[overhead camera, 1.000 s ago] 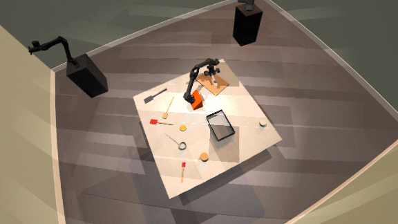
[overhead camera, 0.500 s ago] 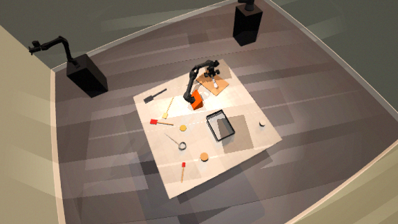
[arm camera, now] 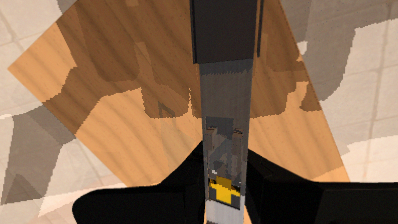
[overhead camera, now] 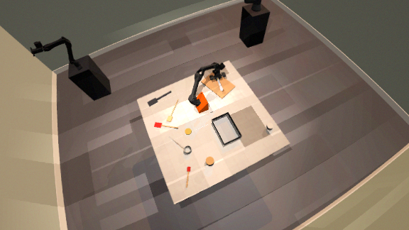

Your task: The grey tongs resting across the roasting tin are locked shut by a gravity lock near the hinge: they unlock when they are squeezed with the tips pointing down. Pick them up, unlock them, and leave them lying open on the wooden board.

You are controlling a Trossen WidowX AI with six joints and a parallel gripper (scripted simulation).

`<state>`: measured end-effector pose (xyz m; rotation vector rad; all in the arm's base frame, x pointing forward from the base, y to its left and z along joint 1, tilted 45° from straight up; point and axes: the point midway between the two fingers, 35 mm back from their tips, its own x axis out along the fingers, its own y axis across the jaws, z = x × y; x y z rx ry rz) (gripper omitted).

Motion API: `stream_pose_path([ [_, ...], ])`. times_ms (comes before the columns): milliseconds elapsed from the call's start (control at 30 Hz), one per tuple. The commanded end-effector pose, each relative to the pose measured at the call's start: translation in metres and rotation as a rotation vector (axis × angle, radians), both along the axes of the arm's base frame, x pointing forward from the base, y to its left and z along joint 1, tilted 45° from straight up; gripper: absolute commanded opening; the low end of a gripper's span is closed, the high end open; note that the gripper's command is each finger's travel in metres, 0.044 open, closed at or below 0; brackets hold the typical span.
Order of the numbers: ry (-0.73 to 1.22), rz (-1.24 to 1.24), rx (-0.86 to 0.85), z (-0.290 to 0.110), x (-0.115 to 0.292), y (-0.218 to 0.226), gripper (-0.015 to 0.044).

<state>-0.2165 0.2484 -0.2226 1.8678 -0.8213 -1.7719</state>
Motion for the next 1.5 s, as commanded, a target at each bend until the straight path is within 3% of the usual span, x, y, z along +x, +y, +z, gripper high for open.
stream_pose_path([
  [0,0.0,0.0,0.0,0.0,0.0,0.0,-0.0019],
  [600,0.0,0.0,0.0,0.0,0.0,0.0,0.044],
  [800,0.0,-0.001,-0.001,0.022,-0.006,-0.003,0.044],
  [1167,-0.004,-0.006,-0.012,0.153,-0.02,-0.05,0.044],
  [1467,-0.003,-0.005,-0.012,0.162,-0.019,-0.052,0.044],
])
